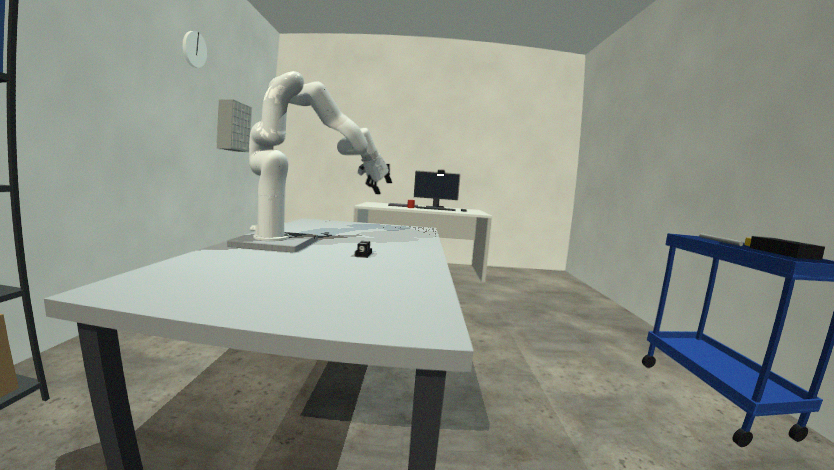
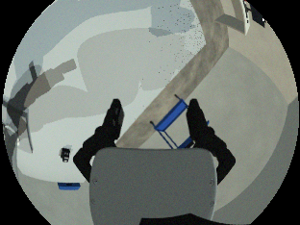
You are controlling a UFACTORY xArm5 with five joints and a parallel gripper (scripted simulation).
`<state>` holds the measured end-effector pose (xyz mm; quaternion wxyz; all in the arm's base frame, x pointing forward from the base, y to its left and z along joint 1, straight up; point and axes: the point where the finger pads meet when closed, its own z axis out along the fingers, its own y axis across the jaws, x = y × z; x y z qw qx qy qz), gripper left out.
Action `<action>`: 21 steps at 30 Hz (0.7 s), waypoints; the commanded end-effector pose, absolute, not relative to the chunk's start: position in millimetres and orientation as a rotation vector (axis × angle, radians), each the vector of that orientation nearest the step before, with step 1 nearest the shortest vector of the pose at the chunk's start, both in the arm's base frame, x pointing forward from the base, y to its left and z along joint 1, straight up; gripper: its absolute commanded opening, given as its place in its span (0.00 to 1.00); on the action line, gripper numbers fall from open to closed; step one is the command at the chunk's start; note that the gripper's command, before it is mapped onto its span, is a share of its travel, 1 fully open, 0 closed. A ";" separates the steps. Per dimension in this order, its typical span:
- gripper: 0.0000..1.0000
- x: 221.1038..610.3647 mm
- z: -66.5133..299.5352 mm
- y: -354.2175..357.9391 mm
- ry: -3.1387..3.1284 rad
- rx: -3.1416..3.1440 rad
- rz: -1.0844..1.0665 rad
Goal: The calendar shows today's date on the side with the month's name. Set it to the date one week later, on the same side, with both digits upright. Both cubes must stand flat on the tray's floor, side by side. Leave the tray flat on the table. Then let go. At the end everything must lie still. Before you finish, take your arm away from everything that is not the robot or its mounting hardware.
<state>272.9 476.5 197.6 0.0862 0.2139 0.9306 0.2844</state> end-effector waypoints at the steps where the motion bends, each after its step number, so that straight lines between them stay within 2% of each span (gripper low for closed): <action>1: 1.00 310.4 191.2 436.2 2.752 0.757 0.761; 3: 1.00 335.7 183.4 398.8 2.736 0.871 0.683; 6: 1.00 335.7 183.4 398.8 2.736 0.871 0.683; 7: 1.00 357.0 175.8 359.3 2.716 0.986 0.606; 9: 1.00 357.0 175.8 359.3 2.716 0.986 0.606; 10: 1.00 369.5 169.7 326.9 2.693 1.102 0.530; 15: 1.00 386.1 161.8 278.4 2.666 1.217 0.457; 16: 1.00 391.6 156.4 245.6 2.638 1.329 0.388; 18: 1.00 393.7 155.6 239.1 2.638 1.329 0.388; 19: 1.00 396.7 150.3 204.7 2.608 1.436 0.324; 21: 1.00 397.3 150.0 201.8 2.608 1.436 0.324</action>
